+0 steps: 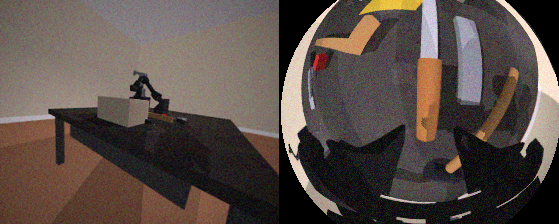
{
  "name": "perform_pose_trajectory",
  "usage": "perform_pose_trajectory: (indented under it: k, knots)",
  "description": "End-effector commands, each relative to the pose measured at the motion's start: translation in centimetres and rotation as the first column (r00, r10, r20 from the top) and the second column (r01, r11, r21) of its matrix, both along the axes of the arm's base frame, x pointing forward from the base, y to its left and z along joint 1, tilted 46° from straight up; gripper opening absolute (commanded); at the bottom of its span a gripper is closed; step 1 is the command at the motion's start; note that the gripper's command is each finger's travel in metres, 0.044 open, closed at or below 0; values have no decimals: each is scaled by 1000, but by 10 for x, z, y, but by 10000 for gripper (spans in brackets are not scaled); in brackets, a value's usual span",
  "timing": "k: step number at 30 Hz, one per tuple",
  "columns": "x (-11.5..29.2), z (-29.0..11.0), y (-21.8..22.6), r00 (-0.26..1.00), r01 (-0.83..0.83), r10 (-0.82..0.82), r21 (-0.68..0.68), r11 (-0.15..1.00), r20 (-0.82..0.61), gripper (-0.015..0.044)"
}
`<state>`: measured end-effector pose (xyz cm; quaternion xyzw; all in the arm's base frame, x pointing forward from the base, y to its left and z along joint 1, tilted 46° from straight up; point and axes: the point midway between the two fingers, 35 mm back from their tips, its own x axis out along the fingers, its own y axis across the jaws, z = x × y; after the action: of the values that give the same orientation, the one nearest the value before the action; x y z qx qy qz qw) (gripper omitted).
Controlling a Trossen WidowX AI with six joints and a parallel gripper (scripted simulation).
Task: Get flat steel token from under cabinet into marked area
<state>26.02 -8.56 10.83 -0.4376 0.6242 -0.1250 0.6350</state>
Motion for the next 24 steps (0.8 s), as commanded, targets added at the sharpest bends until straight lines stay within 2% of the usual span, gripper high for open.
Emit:
perform_pose_trajectory:
  k: [1,24]
  knots:
    - [-1,-3,-2,1000,-7,7,2,1000,-11,270]
    - [6,-27,-24,1000,-6,6,3,1000,-11,270]
